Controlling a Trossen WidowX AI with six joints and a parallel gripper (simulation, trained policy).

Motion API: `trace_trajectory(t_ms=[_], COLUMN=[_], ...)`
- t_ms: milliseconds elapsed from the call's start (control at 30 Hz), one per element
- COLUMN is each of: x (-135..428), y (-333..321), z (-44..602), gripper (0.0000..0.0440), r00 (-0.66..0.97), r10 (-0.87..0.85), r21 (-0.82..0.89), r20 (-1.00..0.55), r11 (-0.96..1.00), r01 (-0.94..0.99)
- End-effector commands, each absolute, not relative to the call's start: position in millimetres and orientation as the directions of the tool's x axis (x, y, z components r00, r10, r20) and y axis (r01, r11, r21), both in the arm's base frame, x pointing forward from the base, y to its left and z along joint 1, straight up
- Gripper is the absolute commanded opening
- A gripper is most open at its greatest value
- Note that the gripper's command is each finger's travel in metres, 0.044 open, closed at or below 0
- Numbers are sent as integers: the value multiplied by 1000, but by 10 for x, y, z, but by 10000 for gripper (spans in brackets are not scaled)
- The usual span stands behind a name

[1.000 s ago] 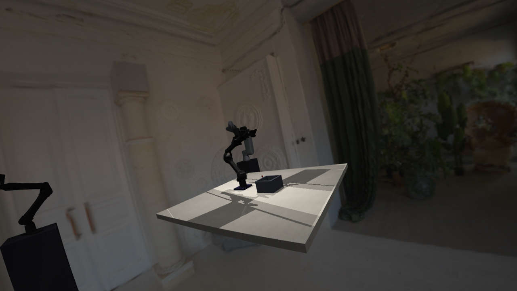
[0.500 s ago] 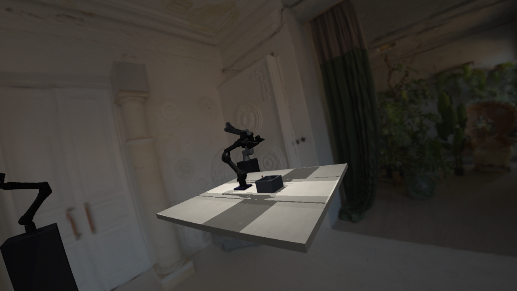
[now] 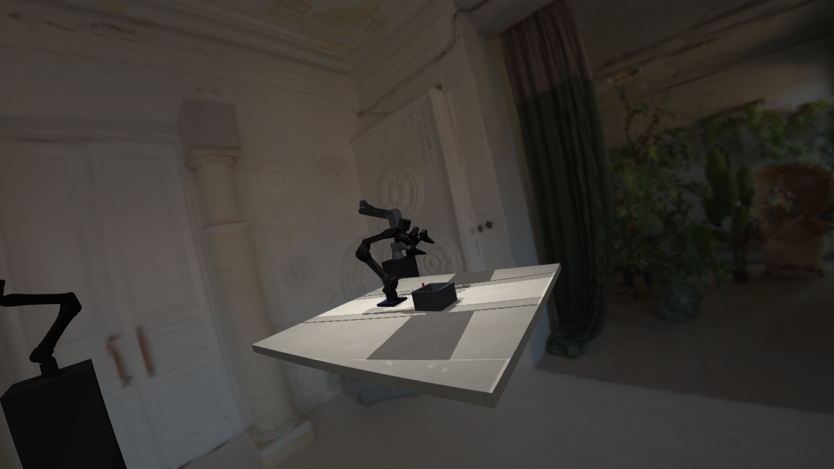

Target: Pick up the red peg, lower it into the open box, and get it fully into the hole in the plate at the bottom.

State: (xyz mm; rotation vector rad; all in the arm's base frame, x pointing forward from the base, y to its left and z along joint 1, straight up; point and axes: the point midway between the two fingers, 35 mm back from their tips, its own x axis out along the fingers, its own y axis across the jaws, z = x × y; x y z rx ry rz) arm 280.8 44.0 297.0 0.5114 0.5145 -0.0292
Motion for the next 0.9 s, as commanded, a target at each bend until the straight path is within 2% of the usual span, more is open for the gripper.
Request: trace_trajectory(t_ms=[0, 233, 500, 867], x=[2751, 2547, 2235, 1874], y=[518, 684, 835, 1016], z=[2750, 2303, 1840, 1312], gripper=[440, 440, 440, 440], r00=[824, 686, 492, 259], r10=[106, 116, 95, 48], r21=[476, 470, 386, 225], r20=[-557, -718, -866, -965], r11=[854, 808, 753, 658], r01=[211, 356, 533, 718])
